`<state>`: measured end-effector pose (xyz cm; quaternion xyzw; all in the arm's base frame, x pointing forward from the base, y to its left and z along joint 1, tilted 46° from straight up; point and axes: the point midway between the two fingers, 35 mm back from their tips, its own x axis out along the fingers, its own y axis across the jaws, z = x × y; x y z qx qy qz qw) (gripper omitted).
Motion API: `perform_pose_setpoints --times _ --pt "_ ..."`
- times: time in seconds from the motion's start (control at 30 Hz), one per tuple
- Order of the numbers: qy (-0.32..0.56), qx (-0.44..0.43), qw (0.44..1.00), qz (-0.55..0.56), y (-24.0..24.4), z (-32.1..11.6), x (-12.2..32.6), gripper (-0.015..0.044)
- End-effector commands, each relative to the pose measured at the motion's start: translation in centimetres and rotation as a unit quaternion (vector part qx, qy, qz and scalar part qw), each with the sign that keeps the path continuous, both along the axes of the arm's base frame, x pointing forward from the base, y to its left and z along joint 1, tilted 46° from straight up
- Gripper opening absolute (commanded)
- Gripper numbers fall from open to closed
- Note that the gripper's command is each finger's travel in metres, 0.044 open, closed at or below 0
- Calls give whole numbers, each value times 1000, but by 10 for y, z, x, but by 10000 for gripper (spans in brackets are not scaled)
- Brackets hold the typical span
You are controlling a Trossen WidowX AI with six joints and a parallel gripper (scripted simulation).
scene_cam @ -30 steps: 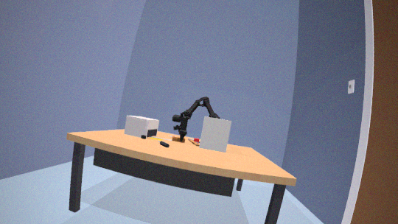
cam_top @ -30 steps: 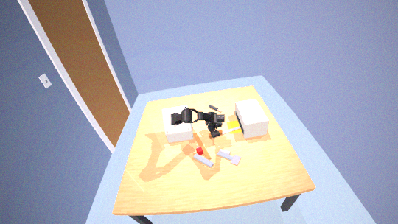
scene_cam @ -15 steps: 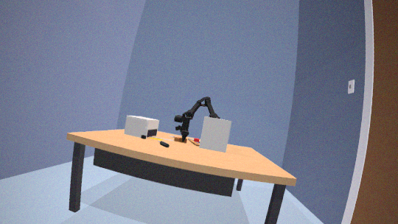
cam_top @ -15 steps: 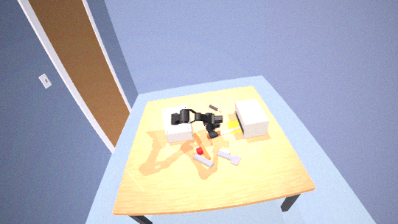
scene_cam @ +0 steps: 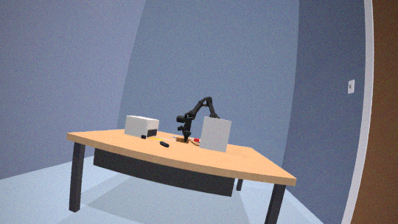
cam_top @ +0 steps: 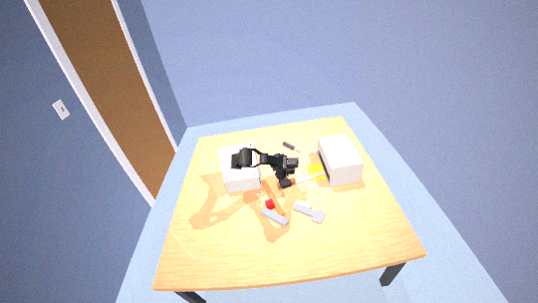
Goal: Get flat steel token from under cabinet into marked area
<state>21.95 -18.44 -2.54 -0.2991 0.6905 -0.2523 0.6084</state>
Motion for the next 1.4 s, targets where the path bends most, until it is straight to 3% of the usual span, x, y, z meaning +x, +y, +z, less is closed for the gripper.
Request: perform_pose_setpoints --times 0.0,1.37 --pt "3 2 1000 0 0 0 -8 0" --pt "-74 -7 995 -73 -1 5 -14 0"
